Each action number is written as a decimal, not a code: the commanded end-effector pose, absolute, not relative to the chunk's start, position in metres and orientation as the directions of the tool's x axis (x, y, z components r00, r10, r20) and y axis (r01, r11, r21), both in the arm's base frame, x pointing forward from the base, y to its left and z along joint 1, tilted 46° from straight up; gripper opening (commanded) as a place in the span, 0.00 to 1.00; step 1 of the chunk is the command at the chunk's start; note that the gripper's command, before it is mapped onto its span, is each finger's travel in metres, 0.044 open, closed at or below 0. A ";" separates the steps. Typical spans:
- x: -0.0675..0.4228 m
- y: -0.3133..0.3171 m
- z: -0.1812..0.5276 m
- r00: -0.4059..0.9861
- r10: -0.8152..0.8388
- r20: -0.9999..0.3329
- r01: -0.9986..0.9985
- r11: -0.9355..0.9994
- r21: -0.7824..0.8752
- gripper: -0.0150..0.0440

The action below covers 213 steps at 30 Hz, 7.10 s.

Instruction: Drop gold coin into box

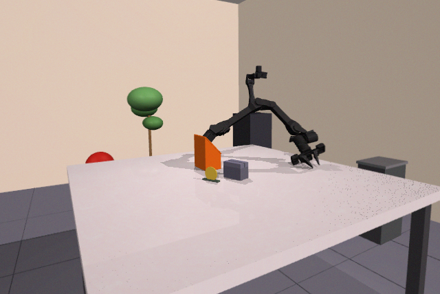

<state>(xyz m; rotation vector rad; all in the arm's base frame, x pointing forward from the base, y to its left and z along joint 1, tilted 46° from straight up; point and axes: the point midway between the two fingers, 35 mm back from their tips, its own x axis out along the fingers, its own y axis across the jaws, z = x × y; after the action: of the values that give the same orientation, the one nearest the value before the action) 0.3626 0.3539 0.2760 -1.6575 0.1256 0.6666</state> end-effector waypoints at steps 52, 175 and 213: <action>0.241 -0.100 -0.056 0.073 0.706 -0.704 -0.411 0.665 0.624 0.53; 0.241 -0.086 -0.072 0.073 0.704 -0.706 -0.408 0.667 0.623 0.25; 0.250 -0.064 -0.033 0.074 0.702 -0.709 -0.260 0.700 0.666 0.25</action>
<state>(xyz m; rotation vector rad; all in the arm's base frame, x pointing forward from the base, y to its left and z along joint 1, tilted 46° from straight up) 0.2491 -0.0711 -0.0407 0.4059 1.3089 0.7564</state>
